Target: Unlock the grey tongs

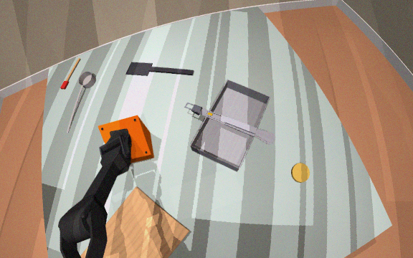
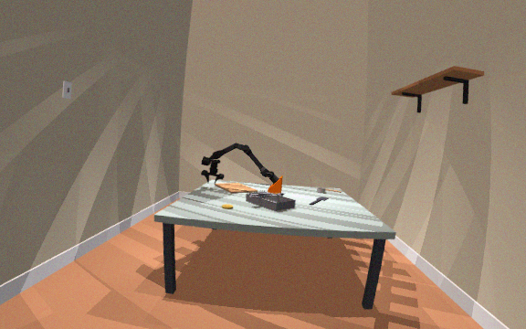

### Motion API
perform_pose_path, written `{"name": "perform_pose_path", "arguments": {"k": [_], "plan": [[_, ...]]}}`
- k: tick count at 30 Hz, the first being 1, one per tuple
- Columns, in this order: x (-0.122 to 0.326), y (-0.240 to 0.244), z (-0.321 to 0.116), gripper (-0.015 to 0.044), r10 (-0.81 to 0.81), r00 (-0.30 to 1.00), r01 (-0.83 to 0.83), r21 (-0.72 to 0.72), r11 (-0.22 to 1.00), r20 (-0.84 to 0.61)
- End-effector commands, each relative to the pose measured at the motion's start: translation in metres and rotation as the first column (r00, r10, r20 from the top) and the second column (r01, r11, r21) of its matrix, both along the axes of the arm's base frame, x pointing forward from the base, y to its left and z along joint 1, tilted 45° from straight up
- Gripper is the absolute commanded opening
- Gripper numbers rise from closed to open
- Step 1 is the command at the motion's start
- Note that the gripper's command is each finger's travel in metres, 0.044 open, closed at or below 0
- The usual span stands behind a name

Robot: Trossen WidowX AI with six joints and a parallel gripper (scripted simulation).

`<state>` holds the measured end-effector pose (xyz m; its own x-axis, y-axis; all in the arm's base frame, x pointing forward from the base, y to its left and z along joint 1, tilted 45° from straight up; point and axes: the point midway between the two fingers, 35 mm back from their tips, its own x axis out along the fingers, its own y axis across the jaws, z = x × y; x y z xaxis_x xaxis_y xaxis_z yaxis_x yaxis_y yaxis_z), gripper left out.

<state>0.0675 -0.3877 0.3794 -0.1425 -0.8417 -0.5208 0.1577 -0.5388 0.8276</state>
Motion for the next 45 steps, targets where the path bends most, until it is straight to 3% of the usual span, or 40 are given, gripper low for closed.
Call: {"name": "perform_pose_path", "arguments": {"k": [1, 11, 23, 28, 35, 43, 45], "plan": [[0.057, 0.01, -0.024, 0.026, 0.197, 0.977, -0.193, 0.053, 0.98, -0.084], [0.174, 0.07, -0.09, 0.026, 0.594, 0.762, -0.558, 0.205, 0.804, -0.255], [0.279, 0.211, -0.179, 0.026, 0.907, 0.193, -0.84, 0.414, 0.35, -0.376], [0.293, 0.269, -0.213, 0.026, 0.912, -0.079, -0.842, 0.516, 0.156, -0.404], [0.297, 0.313, -0.242, 0.026, 0.887, -0.231, -0.822, 0.569, 0.043, -0.401], [0.254, 0.401, -0.324, 0.026, 0.631, -0.681, -0.601, 0.776, -0.191, -0.372], [0.243, 0.412, -0.337, 0.026, 0.568, -0.742, -0.551, 0.807, -0.214, -0.356]]}}
